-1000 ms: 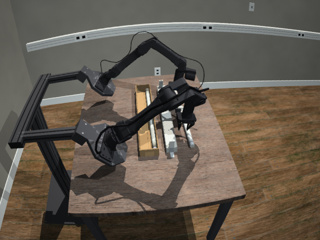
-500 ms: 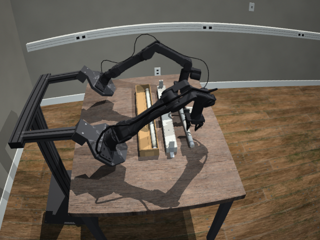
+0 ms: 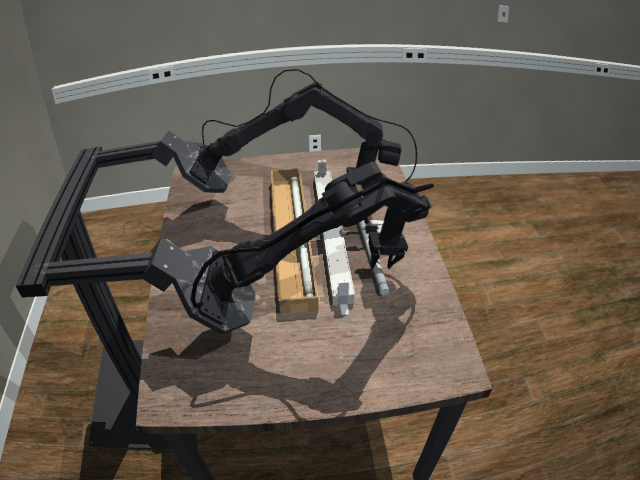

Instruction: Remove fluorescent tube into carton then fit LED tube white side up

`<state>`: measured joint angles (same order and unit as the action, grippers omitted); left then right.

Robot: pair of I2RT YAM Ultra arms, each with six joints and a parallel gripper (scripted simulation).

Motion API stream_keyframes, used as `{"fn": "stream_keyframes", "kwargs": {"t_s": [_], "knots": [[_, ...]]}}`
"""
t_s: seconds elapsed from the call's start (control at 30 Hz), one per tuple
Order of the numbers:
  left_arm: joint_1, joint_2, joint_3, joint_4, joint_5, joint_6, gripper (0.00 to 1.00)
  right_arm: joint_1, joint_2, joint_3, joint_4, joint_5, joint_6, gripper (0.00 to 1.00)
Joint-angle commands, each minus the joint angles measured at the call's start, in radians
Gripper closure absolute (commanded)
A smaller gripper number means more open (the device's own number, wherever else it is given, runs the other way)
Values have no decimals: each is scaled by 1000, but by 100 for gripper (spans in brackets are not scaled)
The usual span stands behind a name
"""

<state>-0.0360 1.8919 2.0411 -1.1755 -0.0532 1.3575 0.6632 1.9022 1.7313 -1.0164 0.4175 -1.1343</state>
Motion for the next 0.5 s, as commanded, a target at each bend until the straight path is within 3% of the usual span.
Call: {"fn": "stream_keyframes", "kwargs": {"t_s": [0.0, 0.37, 0.47], "knots": [[6, -11, -18, 51, 12, 12, 51, 11, -22, -15, 54, -26, -23, 51], [8, -7, -70, 129, 14, 15, 51, -33, -3, -64, 135, -34, -48, 51], [5, -16, -28, 112, 14, 15, 51, -9, -6, -36, 118, -33, -43, 51]]}}
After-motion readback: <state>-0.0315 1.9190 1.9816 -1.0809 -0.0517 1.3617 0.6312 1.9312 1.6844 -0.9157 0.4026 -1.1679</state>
